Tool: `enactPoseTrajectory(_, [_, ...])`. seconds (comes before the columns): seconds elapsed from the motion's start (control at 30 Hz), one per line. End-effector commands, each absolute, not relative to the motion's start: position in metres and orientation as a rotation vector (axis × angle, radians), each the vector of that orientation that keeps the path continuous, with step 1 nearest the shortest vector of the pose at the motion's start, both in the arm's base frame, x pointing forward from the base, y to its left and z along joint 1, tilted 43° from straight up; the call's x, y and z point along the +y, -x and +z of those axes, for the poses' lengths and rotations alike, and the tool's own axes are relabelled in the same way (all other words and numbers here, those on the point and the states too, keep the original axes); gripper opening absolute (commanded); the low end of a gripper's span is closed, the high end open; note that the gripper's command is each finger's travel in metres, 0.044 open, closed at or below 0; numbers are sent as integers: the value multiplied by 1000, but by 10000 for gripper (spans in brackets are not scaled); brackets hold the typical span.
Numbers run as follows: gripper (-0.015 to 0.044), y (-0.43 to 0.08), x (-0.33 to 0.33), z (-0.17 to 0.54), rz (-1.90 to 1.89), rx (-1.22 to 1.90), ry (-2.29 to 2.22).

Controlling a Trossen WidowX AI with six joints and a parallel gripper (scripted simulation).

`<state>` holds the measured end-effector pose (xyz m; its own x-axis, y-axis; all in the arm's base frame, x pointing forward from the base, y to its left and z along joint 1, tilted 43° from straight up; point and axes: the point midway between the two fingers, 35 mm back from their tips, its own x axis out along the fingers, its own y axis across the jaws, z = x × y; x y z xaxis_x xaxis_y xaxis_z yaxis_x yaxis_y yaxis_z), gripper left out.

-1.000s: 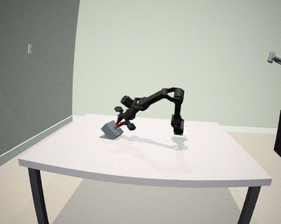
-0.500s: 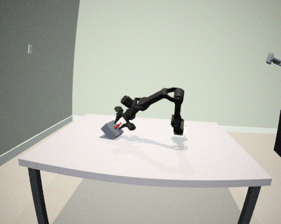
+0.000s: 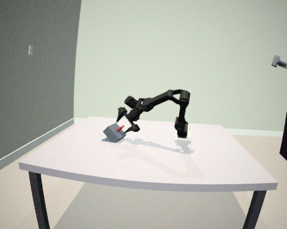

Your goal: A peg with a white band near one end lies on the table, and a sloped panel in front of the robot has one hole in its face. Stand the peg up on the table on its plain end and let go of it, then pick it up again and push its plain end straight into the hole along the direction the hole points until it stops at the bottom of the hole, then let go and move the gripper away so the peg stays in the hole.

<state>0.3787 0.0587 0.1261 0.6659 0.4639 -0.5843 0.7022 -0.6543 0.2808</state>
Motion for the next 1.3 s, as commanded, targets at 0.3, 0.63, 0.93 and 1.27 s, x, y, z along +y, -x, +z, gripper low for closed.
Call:
enactPoseTrajectory(0.3, [440,-367,48,139,-647,905,-2387])
enactPoseTrajectory(0.63, [440,-357,39,148,-650,904,-2386])
enactPoseTrajectory(0.93, [440,-348,31,157,-653,903,-2387])
enactPoseTrajectory(1.27, [440,-337,22,166,-655,902,-2389])
